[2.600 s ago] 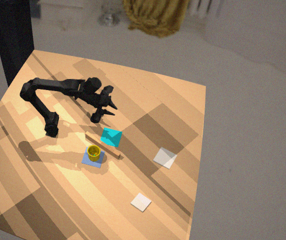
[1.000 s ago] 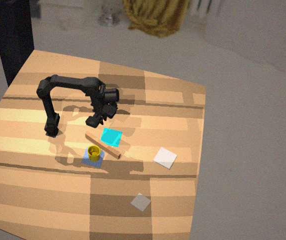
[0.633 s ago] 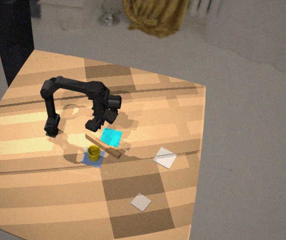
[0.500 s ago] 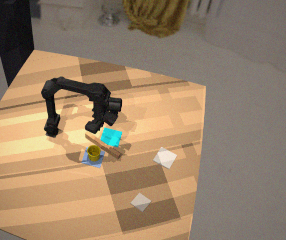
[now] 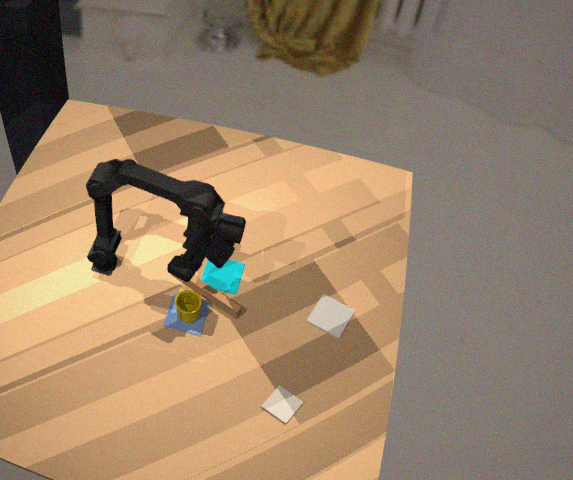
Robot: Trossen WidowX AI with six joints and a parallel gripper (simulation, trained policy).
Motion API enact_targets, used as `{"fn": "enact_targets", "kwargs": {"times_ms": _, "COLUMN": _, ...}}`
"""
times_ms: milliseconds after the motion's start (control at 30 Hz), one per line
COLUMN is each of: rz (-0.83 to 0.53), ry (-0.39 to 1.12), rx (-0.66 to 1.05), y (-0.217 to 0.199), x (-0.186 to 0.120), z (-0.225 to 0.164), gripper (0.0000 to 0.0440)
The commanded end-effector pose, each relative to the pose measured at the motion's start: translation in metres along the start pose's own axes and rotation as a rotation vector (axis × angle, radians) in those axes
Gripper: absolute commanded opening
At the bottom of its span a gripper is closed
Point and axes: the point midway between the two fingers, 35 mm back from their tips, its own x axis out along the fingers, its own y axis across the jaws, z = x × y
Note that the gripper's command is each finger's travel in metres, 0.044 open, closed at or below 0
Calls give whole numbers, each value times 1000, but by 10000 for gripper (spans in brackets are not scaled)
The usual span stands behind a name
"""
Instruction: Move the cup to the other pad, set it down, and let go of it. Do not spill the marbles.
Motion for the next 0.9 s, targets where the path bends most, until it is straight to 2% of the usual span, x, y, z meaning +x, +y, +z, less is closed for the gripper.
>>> {"fn": "enact_targets", "kwargs": {"times_ms": 0, "rz": -18, "ry": 32, "rx": -9, "y": -7, "x": 15, "z": 1, "gripper": 154}}
{"fn": "enact_targets", "kwargs": {"times_ms": 400, "rz": -28, "ry": 73, "rx": -42, "y": -23, "x": 47, "z": 1, "gripper": 178}}
{"fn": "enact_targets", "kwargs": {"times_ms": 867, "rz": -19, "ry": 112, "rx": -143, "y": -33, "x": 93, "z": -2, "gripper": 187}}
